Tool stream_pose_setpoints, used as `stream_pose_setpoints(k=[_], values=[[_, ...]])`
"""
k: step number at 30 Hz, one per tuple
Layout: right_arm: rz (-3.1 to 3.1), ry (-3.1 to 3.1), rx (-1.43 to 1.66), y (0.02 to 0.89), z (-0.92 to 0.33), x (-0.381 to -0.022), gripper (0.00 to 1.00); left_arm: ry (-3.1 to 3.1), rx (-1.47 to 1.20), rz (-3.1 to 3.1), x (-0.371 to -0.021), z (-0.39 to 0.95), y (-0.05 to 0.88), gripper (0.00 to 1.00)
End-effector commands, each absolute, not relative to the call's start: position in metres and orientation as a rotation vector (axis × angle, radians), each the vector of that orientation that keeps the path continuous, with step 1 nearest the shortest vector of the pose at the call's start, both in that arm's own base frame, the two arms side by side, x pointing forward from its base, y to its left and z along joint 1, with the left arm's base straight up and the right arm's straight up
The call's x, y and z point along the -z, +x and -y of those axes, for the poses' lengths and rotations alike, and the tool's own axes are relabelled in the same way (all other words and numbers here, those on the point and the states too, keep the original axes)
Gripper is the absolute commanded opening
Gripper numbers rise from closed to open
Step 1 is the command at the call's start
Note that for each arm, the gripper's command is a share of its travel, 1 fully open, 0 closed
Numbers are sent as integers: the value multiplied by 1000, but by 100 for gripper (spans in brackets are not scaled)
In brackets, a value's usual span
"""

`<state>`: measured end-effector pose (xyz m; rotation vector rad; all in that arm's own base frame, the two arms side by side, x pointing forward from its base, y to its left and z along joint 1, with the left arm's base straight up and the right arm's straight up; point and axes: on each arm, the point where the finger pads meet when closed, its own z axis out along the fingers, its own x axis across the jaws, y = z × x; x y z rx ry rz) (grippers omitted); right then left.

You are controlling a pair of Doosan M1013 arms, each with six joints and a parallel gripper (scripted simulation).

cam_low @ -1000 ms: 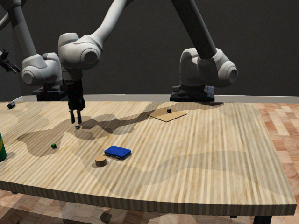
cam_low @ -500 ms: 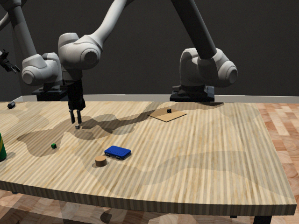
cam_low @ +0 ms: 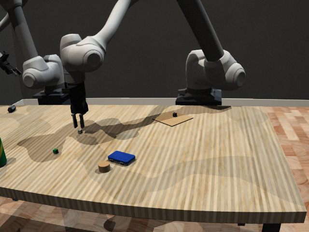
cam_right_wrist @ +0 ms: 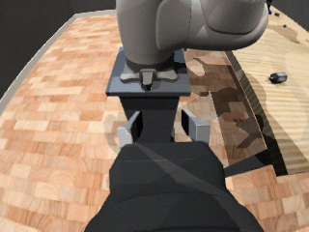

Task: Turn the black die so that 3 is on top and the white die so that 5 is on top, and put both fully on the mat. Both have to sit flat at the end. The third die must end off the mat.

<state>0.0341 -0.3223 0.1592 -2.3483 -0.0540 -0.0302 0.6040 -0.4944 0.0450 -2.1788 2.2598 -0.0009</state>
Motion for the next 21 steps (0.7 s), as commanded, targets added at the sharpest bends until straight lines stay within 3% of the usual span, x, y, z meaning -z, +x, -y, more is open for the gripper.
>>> stream_pose_setpoints(k=[1,21], values=[[57,-2356,28,32,323,-159,100,-2179,0,-2264,-42,496,602,64],[57,-2356,28,32,323,-159,100,-2179,0,-2264,-42,496,602,64]])
